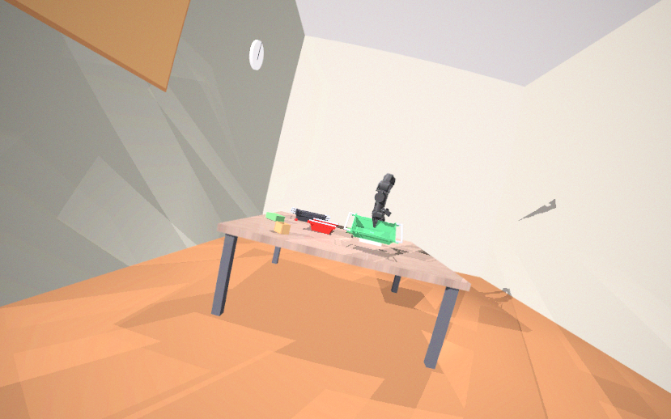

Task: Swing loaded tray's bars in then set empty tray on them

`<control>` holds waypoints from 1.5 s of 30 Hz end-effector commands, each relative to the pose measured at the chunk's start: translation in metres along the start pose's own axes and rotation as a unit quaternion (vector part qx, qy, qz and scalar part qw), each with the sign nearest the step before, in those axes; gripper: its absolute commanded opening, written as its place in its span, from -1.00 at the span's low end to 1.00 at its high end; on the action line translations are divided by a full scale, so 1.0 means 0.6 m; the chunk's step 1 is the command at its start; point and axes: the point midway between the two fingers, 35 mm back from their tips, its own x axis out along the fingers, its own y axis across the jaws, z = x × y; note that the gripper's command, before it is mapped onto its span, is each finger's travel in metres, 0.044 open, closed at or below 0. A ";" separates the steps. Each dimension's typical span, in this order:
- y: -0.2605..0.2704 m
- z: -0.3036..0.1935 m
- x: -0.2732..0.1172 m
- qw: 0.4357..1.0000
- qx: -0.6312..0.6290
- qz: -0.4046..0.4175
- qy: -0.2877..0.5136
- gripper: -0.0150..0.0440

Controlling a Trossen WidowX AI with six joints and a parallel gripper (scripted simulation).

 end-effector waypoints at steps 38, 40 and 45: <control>-0.043 -0.004 -0.085 1.000 -0.003 -0.015 0.003 -0.49; -0.043 -0.008 -0.085 1.000 0.001 -0.015 0.003 -0.49; -0.039 -0.039 -0.085 0.999 0.033 -0.014 0.005 -0.49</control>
